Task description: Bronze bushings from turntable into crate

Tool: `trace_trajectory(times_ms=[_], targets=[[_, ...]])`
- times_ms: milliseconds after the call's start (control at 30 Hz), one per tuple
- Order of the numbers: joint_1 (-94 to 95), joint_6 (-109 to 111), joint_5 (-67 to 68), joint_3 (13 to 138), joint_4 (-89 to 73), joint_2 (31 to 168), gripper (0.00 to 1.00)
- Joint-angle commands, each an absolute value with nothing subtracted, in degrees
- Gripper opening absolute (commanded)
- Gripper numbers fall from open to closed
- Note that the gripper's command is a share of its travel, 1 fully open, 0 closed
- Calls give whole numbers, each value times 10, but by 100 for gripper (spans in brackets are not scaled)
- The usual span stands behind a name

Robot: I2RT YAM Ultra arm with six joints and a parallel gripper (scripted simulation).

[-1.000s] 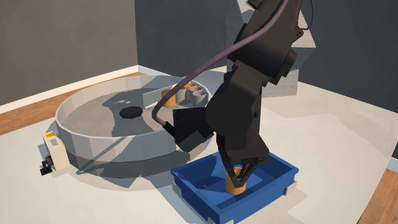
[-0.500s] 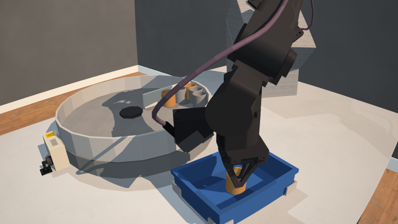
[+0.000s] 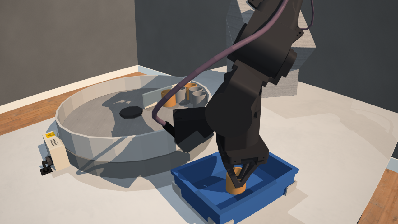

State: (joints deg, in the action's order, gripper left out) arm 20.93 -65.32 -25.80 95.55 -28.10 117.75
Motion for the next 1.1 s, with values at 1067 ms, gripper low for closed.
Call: trace_trajectory(times_ms=[1067], targets=[[203,-655,-251,973,-288,1184,0]])
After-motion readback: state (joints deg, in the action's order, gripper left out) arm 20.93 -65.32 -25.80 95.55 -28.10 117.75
